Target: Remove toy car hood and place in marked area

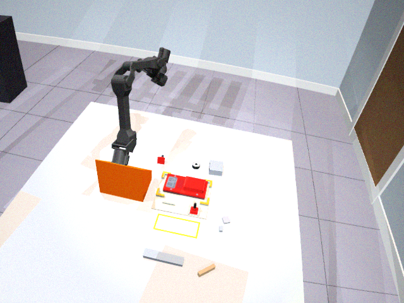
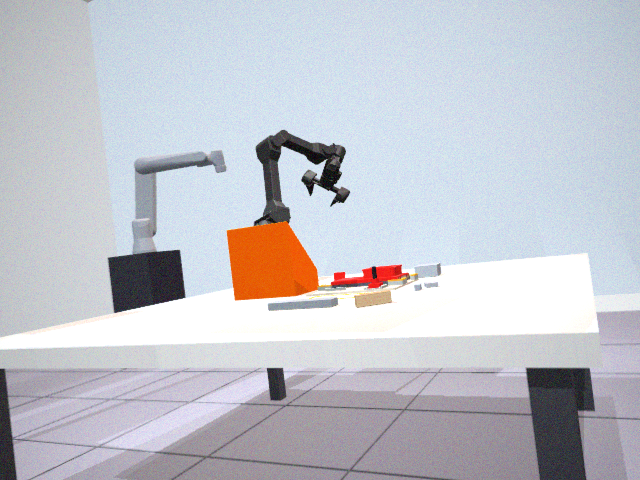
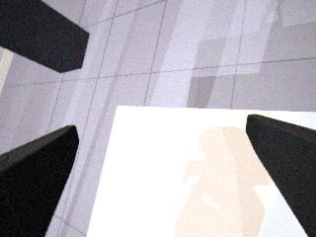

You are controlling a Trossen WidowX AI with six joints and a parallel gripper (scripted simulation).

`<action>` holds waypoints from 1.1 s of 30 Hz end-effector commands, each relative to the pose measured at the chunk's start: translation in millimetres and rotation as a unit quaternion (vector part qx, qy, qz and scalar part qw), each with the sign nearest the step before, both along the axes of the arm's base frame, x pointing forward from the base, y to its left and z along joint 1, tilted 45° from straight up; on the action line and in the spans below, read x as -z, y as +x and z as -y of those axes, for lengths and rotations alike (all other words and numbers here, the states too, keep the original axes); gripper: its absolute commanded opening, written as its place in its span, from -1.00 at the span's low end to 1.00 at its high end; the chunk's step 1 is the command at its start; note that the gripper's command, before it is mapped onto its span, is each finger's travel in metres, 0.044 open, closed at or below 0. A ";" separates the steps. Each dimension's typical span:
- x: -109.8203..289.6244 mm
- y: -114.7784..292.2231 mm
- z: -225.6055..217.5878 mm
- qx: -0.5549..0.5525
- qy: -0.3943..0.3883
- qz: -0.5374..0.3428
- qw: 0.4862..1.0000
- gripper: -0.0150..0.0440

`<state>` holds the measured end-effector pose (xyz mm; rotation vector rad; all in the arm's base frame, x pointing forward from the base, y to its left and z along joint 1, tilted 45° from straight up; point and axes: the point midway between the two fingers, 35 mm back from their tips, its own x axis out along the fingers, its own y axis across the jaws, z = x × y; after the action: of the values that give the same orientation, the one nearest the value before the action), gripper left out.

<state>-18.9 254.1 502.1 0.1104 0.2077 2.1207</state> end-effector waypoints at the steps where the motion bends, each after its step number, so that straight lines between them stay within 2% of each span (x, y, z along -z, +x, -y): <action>1: 22.6 32.7 -23.3 0.046 -0.039 -0.017 0.998 1.00; 9: 72.8 107.1 -52.0 0.143 -0.116 -0.061 0.981 1.00; 17: 128.6 182.8 -56.7 0.226 -0.189 -0.109 0.949 1.00; 25: 182.5 252.6 -38.1 0.299 -0.248 -0.177 0.904 1.00; 33: 244.0 312.7 -0.4 0.363 -0.303 -0.239 0.848 1.00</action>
<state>274.6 268.8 283.3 0.2684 0.9032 1.2346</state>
